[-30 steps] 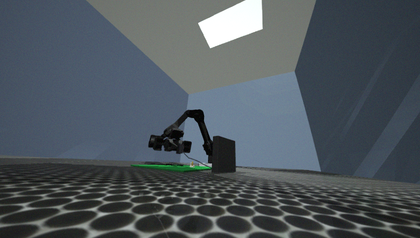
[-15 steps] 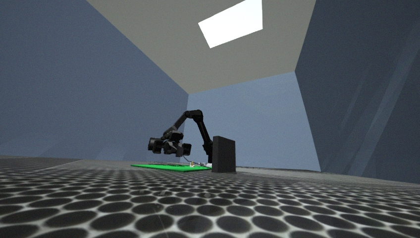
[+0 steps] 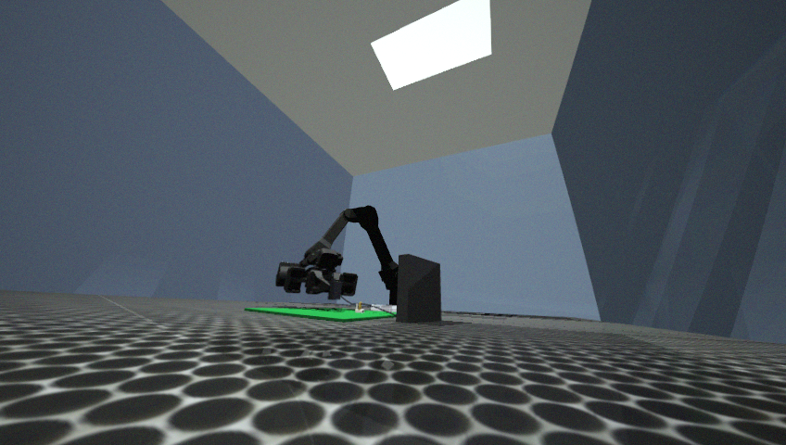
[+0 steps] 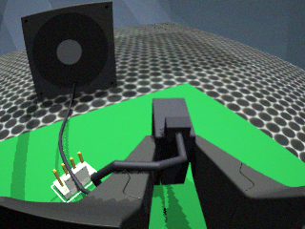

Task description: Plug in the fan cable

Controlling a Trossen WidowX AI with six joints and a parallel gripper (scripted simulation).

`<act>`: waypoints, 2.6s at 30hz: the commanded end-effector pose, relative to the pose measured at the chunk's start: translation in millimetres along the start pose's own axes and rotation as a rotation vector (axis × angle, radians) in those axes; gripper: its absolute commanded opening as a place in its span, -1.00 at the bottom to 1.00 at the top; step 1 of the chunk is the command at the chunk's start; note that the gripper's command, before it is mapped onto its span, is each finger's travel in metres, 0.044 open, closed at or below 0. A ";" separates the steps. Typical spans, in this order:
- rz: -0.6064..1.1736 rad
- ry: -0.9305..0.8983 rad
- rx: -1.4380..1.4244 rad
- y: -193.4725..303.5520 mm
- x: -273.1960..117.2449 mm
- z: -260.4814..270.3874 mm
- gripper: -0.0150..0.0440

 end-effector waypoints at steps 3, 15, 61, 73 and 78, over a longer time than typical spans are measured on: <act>0.001 0.000 -0.006 5.5 1.1 -0.2 -0.49; 0.001 0.000 -0.006 16.3 3.2 -1.2 -0.49; 0.000 0.000 0.000 23.3 4.6 -2.1 -0.49; 0.000 0.000 0.000 23.6 4.6 -2.1 -0.31; 0.000 0.000 0.000 23.6 4.6 -2.1 -0.02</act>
Point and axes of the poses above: the point midway between the two fingers, 35 mm back from their tips, its own x axis out along the fingers, its own z axis across the jaws, y = z × x, the point moved 5 cm from there along -x, back along the fingers, and after that the axes turned 5 degrees about x, right-handed, at the moved point
